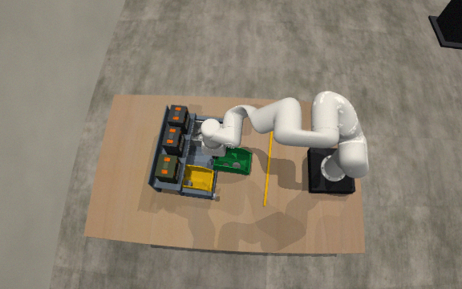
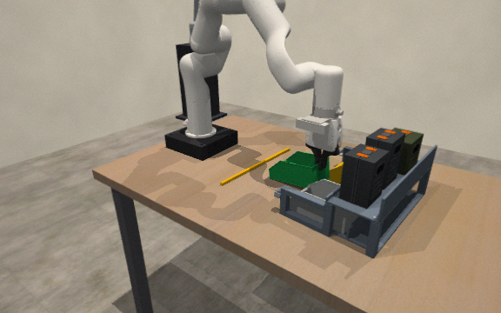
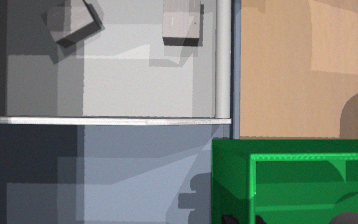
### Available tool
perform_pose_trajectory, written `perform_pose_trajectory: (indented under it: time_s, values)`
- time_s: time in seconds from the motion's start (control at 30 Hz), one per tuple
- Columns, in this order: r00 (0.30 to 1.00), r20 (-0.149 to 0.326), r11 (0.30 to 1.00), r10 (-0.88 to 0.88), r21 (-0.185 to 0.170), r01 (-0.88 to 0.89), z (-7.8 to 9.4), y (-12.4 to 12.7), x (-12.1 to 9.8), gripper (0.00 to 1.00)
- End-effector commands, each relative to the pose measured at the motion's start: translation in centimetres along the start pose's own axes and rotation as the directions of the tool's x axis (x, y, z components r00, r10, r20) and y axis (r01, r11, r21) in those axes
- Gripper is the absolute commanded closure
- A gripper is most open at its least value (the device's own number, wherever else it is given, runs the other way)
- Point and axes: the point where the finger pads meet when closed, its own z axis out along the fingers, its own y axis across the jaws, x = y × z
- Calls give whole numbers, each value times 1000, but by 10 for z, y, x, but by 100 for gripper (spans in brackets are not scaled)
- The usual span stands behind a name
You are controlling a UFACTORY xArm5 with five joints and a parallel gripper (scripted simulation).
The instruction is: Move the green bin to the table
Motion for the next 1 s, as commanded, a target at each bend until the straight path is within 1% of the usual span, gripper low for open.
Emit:
perform_pose_trajectory:
  time_s: [0.0,0.97]
  values:
    - [1000,0,1000,0,5,0,-2,-2,0,93]
    - [1000,0,1000,0,5,0,-2,-2,0,97]
